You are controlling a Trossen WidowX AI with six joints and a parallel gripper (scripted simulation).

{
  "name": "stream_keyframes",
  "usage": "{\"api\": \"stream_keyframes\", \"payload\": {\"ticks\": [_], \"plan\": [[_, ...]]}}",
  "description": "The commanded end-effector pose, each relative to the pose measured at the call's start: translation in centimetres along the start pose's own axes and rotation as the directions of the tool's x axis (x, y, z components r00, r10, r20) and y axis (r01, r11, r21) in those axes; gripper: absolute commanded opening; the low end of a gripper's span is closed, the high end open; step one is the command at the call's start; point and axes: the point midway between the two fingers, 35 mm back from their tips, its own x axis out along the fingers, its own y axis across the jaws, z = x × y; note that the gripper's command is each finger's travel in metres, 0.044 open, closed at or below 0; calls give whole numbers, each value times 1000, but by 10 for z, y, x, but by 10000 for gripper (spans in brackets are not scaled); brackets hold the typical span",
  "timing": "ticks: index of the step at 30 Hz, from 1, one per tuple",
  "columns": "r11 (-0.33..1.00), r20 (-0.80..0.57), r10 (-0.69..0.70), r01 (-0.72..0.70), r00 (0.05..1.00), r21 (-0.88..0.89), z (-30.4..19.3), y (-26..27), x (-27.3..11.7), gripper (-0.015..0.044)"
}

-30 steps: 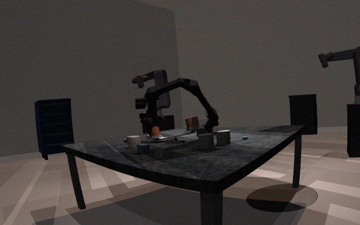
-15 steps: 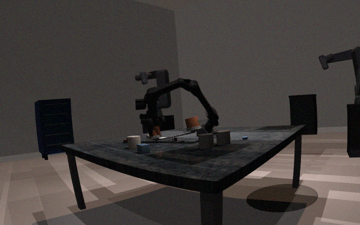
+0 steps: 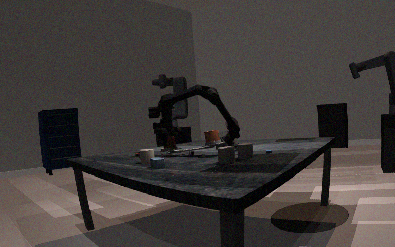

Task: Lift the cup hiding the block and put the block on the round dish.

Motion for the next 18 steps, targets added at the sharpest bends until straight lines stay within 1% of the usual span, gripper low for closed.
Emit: {"api": "stream_keyframes", "payload": {"ticks": [1,18], "plan": [[1000,10,4,-4,1000,1,1,2,-8,0],[1000,25,18,-19,1000,17,2,3,-30,0]]}}
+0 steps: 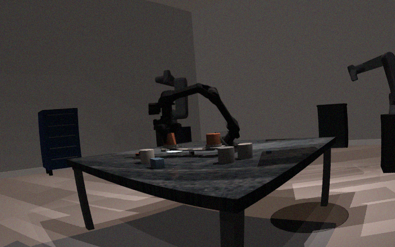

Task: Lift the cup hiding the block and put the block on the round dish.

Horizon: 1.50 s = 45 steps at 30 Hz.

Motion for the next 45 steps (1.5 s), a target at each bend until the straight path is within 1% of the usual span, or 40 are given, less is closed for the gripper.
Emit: {"api": "stream_keyframes", "payload": {"ticks": [1,45], "plan": [[1000,25,16,-16,1000,-7,4,3,-11,0],[998,64,51,-53,997,34,2,1,-69,0]]}}
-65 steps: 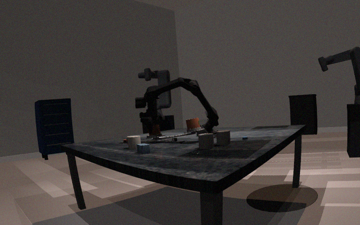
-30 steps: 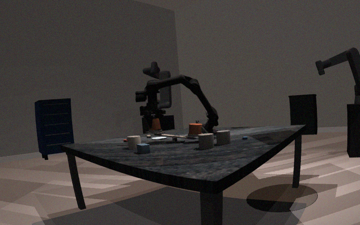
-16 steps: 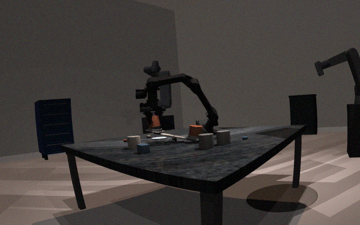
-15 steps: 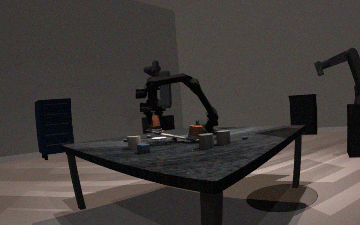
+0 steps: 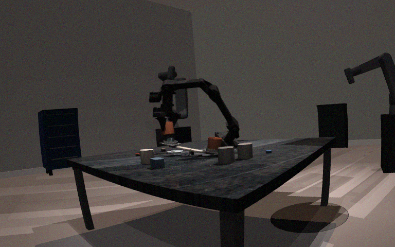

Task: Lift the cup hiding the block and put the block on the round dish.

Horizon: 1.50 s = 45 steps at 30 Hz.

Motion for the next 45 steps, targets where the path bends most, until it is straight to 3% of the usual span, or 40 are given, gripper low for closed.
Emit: {"api": "stream_keyframes", "payload": {"ticks": [1,24,45], "plan": [[1000,14,3,-3,1000,-3,0,0,-9,0],[1000,33,20,-21,999,20,-2,-3,-38,0],[1000,22,20,-20,1000,24,-2,-2,-33,0]]}}
